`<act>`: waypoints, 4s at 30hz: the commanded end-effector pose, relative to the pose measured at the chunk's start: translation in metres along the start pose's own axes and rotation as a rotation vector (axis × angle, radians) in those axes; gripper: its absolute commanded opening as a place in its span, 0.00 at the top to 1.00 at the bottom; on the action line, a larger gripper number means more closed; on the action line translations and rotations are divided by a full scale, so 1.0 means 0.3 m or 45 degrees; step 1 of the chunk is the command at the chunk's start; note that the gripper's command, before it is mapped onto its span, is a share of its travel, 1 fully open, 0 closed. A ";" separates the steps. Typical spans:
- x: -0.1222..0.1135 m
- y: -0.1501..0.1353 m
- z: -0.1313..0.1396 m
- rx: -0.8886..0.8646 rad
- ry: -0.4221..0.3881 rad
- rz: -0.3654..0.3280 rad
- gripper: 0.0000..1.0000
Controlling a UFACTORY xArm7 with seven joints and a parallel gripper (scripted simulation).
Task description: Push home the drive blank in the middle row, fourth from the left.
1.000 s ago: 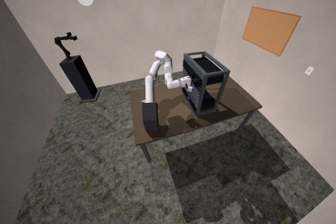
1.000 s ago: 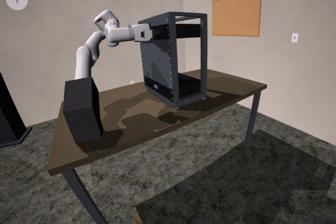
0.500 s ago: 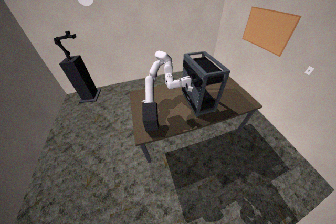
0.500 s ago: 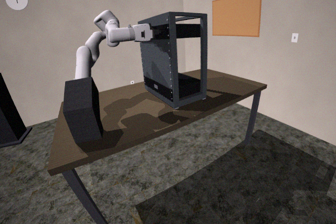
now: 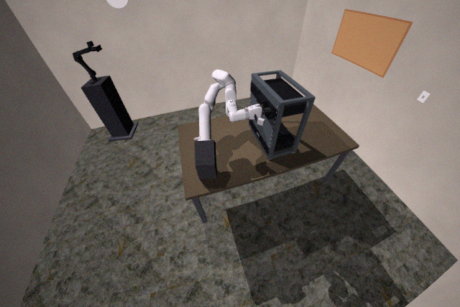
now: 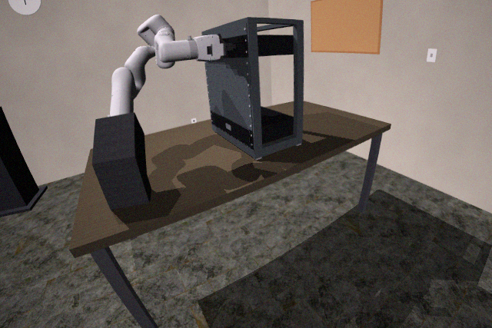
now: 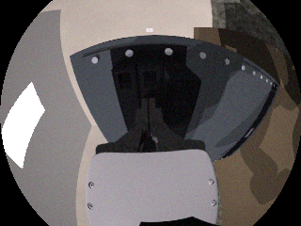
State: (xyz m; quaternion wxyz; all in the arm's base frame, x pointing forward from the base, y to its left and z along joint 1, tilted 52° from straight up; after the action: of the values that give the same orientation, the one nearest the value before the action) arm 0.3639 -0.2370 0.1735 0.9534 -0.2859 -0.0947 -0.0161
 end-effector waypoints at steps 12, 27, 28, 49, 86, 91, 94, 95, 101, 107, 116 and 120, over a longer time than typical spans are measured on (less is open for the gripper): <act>-0.215 -0.004 -0.002 -0.003 0.004 -0.004 1.00; -0.314 -0.004 -0.002 -0.003 0.004 -0.004 1.00; -0.315 -0.004 -0.002 -0.003 0.004 -0.004 1.00; -0.529 -0.003 -0.002 -0.003 0.004 -0.004 1.00; -0.828 -0.001 -0.001 -0.003 0.004 -0.004 1.00; -0.828 -0.001 -0.001 -0.003 0.004 -0.004 1.00; -0.828 -0.001 -0.001 -0.003 0.004 -0.004 1.00; -0.828 -0.001 -0.001 -0.003 0.004 -0.004 1.00; -0.828 -0.001 -0.001 -0.003 0.004 -0.004 1.00; -0.828 -0.001 -0.001 -0.003 0.004 -0.004 1.00; -0.828 -0.001 -0.001 -0.003 0.004 -0.004 1.00; -0.828 -0.001 -0.001 -0.003 0.004 -0.004 1.00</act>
State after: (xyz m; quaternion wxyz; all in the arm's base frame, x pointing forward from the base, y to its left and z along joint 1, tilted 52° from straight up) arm 0.1202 -0.2422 0.1256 0.9537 -0.2852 -0.0935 -0.0182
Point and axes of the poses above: the point where the finger pads meet when closed, its own x axis out along the fingers, its own y axis across the jaws, z = x × y, the point moved 9 cm from there along -x, back along the fingers, and after that the axes turned 5 degrees about x, right-handed, at the moved point
